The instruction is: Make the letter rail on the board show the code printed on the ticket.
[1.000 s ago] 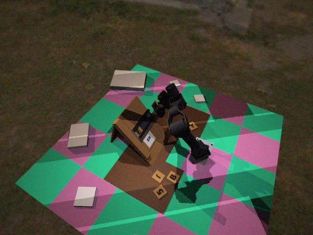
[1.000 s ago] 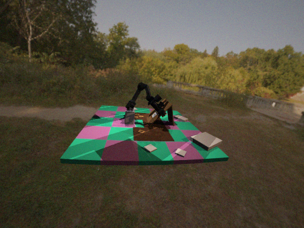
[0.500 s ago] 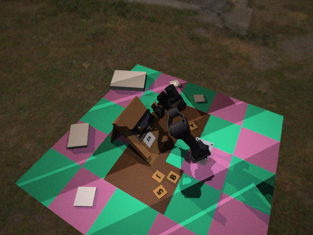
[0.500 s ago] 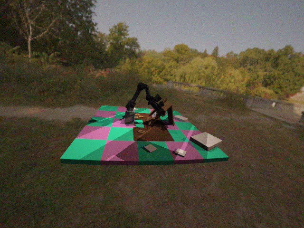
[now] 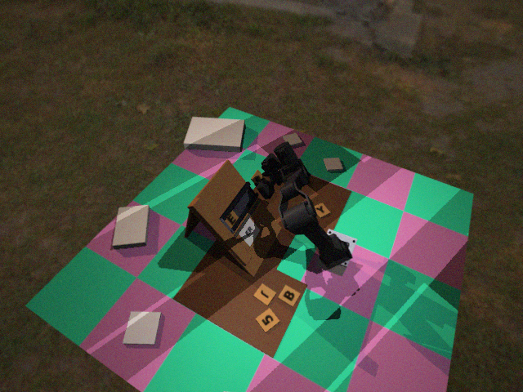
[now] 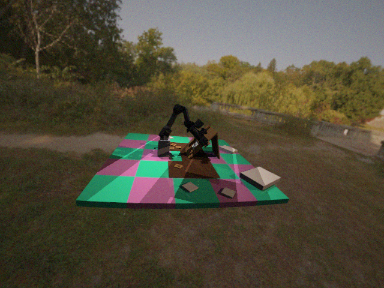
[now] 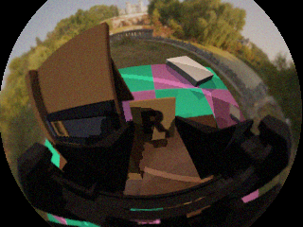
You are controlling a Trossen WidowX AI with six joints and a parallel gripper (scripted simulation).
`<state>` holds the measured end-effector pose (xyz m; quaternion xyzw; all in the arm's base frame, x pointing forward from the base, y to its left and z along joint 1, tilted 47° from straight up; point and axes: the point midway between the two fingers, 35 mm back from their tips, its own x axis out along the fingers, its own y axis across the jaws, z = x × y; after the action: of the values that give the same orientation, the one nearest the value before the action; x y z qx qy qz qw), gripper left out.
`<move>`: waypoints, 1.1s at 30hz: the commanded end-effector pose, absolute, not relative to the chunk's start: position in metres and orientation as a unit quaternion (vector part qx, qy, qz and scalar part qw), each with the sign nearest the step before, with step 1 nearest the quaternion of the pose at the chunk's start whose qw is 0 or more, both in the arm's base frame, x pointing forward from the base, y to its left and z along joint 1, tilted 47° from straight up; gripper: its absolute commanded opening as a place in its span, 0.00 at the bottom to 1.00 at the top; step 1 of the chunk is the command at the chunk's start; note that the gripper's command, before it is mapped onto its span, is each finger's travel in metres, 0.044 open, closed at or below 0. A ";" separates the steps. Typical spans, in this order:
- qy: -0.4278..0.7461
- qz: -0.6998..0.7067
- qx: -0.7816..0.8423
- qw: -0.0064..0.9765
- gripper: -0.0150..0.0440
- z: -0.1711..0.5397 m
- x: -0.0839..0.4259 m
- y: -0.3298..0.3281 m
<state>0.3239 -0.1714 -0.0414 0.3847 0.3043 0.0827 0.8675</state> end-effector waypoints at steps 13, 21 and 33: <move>0.305 0.081 0.387 0.866 0.25 -0.036 0.324 -0.166; 0.305 0.081 0.387 0.866 0.25 -0.033 0.324 -0.163; 0.305 0.081 0.387 0.866 0.25 -0.029 0.325 -0.159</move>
<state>0.3255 -0.1598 -0.0297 0.3854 0.3045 0.0829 0.8671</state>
